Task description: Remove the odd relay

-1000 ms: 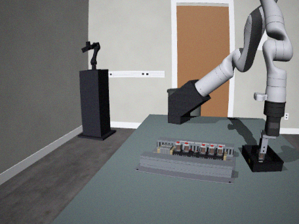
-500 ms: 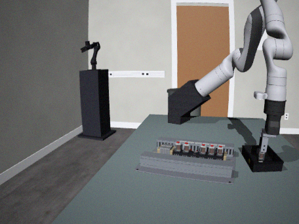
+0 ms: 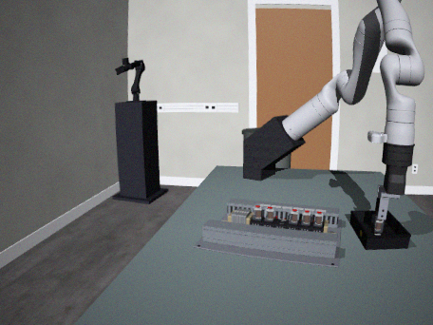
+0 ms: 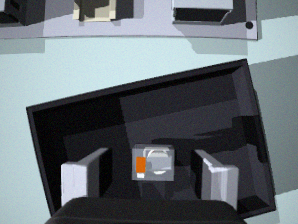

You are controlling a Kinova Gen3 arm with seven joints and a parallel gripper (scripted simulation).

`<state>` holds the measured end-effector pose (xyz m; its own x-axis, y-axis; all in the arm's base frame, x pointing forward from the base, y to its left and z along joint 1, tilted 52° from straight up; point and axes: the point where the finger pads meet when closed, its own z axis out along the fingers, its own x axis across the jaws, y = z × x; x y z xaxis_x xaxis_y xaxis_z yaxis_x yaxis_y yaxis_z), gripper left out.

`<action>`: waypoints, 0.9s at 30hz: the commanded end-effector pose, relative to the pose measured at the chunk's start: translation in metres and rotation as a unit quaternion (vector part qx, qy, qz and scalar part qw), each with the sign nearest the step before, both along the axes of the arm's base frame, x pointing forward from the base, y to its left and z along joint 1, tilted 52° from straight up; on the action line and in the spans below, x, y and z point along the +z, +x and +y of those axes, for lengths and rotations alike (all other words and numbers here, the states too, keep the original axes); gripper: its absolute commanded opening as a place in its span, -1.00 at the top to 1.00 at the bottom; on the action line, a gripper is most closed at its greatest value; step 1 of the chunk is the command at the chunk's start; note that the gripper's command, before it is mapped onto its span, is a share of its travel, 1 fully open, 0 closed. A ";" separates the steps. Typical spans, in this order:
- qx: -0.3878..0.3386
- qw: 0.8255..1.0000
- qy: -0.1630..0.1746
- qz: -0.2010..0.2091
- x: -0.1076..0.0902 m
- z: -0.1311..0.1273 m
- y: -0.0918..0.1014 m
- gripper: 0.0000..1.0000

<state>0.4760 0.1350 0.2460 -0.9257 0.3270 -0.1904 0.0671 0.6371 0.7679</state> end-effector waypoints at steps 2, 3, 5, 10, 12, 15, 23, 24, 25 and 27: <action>-0.001 1.000 0.000 0.000 0.000 -0.001 0.000 -0.97; -0.001 1.000 0.000 0.000 0.000 -0.001 0.000 -0.97; -0.001 1.000 0.000 0.000 0.001 -0.001 0.000 -0.97; -0.001 1.000 0.000 0.000 0.001 -0.001 0.000 -0.97; -0.001 1.000 0.000 0.000 0.001 -0.001 0.000 -0.97; -0.001 1.000 0.000 0.000 0.001 -0.001 0.000 -0.97; -0.001 1.000 0.000 0.000 0.001 -0.001 0.000 -0.97; -0.001 1.000 0.000 0.000 0.001 -0.002 0.000 -0.97; -0.001 1.000 0.000 0.000 0.002 -0.003 -0.001 -0.97; -0.001 1.000 0.000 0.000 0.005 -0.006 -0.002 -0.97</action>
